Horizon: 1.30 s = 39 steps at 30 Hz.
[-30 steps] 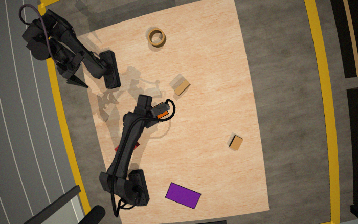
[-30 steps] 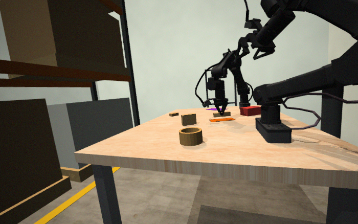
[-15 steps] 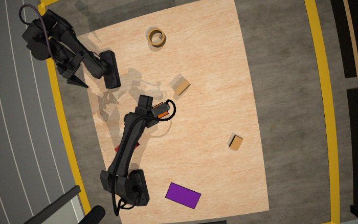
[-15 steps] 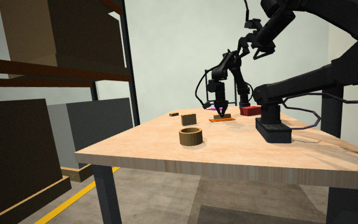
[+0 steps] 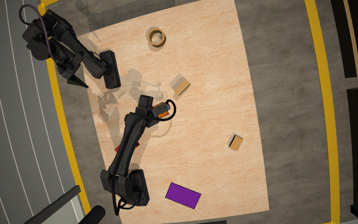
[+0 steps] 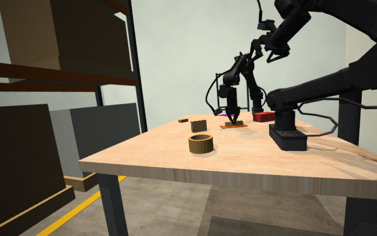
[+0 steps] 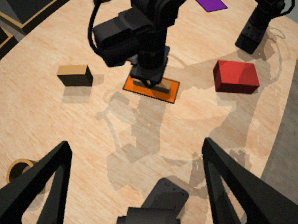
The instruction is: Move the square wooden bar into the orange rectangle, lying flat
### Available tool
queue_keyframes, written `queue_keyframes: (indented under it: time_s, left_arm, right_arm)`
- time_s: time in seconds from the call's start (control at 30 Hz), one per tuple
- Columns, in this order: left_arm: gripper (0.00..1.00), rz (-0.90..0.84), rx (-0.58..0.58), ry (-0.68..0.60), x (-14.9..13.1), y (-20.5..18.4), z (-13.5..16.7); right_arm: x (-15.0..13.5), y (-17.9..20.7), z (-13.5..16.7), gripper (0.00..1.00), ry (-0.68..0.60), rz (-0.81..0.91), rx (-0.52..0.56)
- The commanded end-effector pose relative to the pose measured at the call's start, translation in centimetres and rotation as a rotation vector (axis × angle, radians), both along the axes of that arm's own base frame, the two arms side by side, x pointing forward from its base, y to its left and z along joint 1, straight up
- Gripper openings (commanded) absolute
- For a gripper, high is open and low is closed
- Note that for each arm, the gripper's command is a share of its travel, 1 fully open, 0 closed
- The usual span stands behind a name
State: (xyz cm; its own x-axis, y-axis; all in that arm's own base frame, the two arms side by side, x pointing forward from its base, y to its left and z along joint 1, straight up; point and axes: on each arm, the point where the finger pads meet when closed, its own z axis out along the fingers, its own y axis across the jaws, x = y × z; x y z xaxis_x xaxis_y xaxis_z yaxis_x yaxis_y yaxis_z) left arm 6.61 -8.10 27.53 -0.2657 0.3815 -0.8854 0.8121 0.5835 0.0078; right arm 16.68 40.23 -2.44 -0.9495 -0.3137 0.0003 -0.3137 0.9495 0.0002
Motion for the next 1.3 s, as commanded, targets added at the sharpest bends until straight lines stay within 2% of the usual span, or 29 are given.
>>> queue_keyframes:
  time_s: [0.0, 0.37, 0.4, 0.43, 0.47, 0.5, 1.17, 1.27]
  left_arm:
    - [1.0, -0.003, -0.014, -0.008, -0.1, 0.0, 0.0]
    - [1.0, -0.003, -0.014, -0.008, -0.1, 0.0, 0.0]
    - [1.0, -0.003, -0.014, -0.008, -0.1, 0.0, 0.0]
    - [1.0, -0.003, -0.014, -0.008, -0.1, 0.0, 0.0]
    - [1.0, -0.003, -0.014, -0.008, -0.1, 0.0, 0.0]
    - [1.0, -0.003, -0.014, -0.008, -0.1, 0.0, 0.0]
    - [1.0, -0.003, -0.014, -0.008, -0.1, 0.0, 0.0]
    - [1.0, -0.003, -0.014, -0.008, -0.1, 0.0, 0.0]
  right_arm:
    - [0.2, -0.1, -0.6, 0.19, 0.003, -0.002, 0.001]
    - [0.2, -0.1, -0.6, 0.19, 0.002, -0.002, 0.001]
    - [0.2, -0.1, -0.6, 0.31, 0.002, -0.002, 0.001]
    - [0.2, -0.1, -0.6, 0.35, 0.002, -0.002, 0.001]
    - [0.6, 0.0, 0.1, 0.46, -0.005, -0.001, 0.019]
    - [0.7, 0.1, 0.3, 0.48, -0.008, -0.001, 0.025]
    - [0.8, 0.5, 4.0, 0.48, -0.023, -0.002, 0.055]
    - [0.8, 0.5, 4.8, 0.82, -0.023, -0.003, 0.056]
